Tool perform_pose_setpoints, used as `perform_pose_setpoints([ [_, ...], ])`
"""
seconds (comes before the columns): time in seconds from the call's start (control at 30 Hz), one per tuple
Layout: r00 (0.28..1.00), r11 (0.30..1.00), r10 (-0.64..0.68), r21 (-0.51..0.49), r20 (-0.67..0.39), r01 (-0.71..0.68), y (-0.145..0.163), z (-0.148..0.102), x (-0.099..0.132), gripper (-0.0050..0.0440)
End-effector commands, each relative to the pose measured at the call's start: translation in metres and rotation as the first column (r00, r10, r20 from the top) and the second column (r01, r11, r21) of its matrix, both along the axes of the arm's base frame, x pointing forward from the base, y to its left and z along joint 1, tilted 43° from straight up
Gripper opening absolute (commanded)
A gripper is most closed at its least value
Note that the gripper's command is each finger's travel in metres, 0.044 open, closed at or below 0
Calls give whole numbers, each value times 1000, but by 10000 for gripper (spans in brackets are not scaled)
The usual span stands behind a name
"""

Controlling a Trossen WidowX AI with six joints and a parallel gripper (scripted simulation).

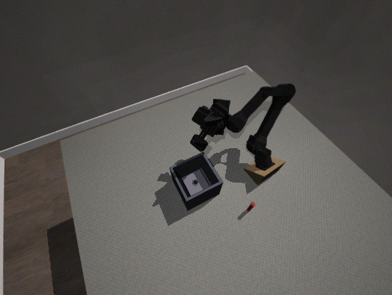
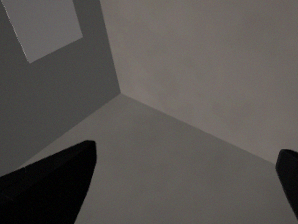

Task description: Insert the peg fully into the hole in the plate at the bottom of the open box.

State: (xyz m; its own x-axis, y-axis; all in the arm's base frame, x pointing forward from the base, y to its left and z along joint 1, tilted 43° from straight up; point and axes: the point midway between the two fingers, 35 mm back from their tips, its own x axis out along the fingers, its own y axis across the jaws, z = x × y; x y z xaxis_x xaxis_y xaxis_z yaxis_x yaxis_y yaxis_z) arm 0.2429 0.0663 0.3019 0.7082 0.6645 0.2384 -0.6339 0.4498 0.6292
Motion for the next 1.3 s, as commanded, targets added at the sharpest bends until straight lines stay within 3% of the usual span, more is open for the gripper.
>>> perform_pose_setpoints([
  [0.0, 1000, 1000, 0, 0, 0, 0, 0, 0, 0, 400],
  [0.53, 1000, 1000, 0, 0, 0, 0, 0, 0, 0, 400],
  [0.57, 1000, 1000, 0, 5, -7, 0, 0, 0, 1, 424],
  [0.7, 983, 995, 1, 102, -183, 18, 6, -14, 29, 440],
  [0.77, 934, 984, 14, 169, -357, 50, 15, -33, 51, 440],
  [0.9, 799, 966, 52, 234, -600, 113, 40, -64, 79, 440],
  [1.03, 630, 958, 57, 219, -774, 183, 60, -100, 90, 440],
  [1.1, 630, 958, 57, 219, -774, 183, 60, -100, 90, 440],
  [1.17, 480, 957, 39, 171, -876, 234, 75, -129, 90, 440],
  [1.27, 324, 955, 2, 98, -946, 279, 91, -158, 88, 440],
])
